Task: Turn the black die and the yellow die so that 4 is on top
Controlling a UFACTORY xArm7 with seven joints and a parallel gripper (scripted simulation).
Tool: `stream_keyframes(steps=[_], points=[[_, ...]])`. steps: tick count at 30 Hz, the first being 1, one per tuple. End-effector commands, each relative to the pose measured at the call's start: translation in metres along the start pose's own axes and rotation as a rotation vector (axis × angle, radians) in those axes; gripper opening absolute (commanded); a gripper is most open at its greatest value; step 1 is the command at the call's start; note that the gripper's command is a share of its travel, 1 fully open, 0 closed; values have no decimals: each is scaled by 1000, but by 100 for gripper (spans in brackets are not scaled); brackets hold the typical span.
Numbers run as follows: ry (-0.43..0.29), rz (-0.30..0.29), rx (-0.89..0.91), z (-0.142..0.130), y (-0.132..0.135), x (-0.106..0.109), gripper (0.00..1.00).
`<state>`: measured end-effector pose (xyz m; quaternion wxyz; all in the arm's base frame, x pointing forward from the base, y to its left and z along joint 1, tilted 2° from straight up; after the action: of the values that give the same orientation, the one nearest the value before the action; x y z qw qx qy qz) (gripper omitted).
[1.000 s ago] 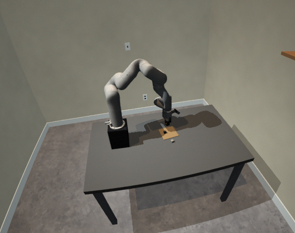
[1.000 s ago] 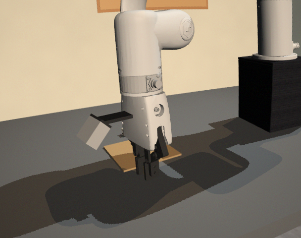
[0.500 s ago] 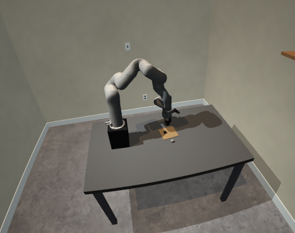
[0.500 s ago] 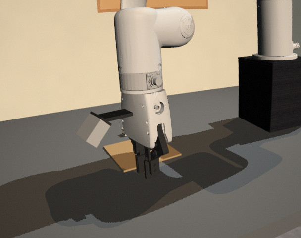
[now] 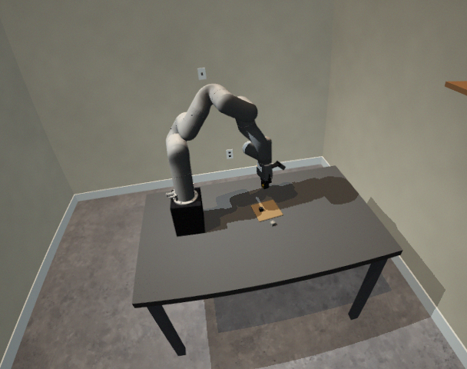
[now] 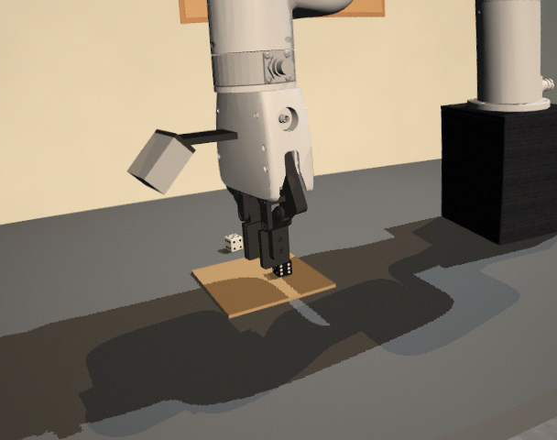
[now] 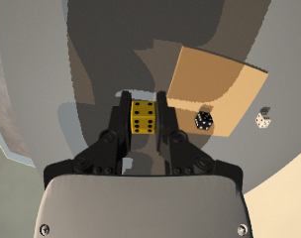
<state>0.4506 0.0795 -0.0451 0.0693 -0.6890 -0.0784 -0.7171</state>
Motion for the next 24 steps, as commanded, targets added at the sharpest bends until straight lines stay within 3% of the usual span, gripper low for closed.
stream_keyframes(steps=[1, 13, 16, 20, 21, 24], points=[[0, 3, -1, 0, 0, 24, 15], [0, 3, 6, 0, 0, 26, 15], [-1, 2, 185, -2, -12, 22, 15], [-1, 2, 234, -3, -15, 22, 15], [0, 2, 338, -4, -21, 20, 15], [0, 2, 413, -5, -26, 19, 15]])
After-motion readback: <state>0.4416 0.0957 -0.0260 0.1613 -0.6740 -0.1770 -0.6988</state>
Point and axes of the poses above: the point where the finger pads meet when closed, its own x axis back along the fingers, its own y axis across the jaws, z = x × y, the point moved 3 cm from there along x, back along the fingers, and after that the axes turned 2 degrees about x, right-handed, at the moved point
